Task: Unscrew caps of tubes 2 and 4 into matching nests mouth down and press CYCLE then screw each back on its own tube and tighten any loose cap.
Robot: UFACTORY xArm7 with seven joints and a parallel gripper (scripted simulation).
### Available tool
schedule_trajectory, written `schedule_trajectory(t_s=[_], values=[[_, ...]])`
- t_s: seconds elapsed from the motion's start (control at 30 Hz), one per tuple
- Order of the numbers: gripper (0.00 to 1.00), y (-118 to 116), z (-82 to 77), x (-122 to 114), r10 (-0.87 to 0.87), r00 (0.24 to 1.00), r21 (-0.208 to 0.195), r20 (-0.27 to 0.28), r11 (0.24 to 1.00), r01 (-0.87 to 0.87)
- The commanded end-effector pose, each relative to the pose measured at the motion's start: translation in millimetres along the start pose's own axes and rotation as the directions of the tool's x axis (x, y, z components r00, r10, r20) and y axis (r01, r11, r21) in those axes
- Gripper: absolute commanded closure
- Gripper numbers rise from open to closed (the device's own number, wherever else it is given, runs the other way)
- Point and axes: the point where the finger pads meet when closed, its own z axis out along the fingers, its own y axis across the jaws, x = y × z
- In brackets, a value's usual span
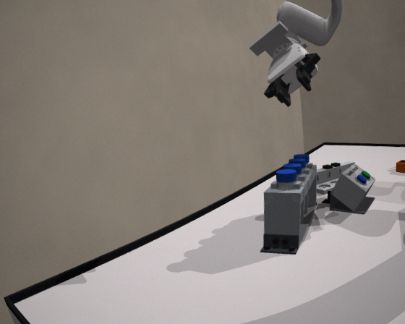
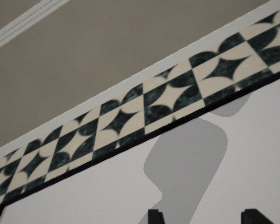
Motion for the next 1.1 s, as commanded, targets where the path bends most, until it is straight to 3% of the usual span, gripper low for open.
schedule_trajectory(t_s=[0.0, 0.07, 0.17, 0.23, 0.3, 0.43, 0.53, 0.63, 0.73, 0.8, 0.87, 0.93, 1.07], values=[[0.54, 2, -2.0, -17, 0.002, 0.999, -0.026, 0.051, 1.0, 0.0], [0.54, 2, -2.4, -24, 0.002, 0.999, -0.026, 0.051, 1.0, 0.0], [0.54, 4, -4.9, -38, 0.006, 0.99, -0.063, 0.143, 0.998, 0.003], [0.54, 5, -6.7, -48, 0.007, 0.99, -0.063, 0.143, 0.998, 0.003], [0.54, 5, -9.3, -58, 0.007, 0.979, -0.087, 0.204, 0.996, 0.011], [0.54, 6, -12.1, -67, 0.007, 0.972, -0.099, 0.234, 0.995, 0.016], [0.54, 8, -17.3, -81, 0.004, 0.947, -0.131, 0.323, 0.991, 0.04], [0.54, 9, -21.6, -93, 0.004, 0.946, -0.131, 0.323, 0.99, 0.041], [0.54, 11, -28.5, -106, -0.003, 0.913, -0.16, 0.408, 0.984, 0.074], [0.54, 12, -31.7, -112, -0.003, 0.912, -0.16, 0.41, 0.984, 0.075], [0.54, 13, -37.3, -120, -0.01, 0.886, -0.176, 0.464, 0.979, 0.103], [0.54, 13, -37.3, -120, -0.01, 0.886, -0.176, 0.464, 0.979, 0.103], [0.54, 17, -49.8, -135, -0.026, 0.824, -0.2, 0.567, 0.965, 0.168]])
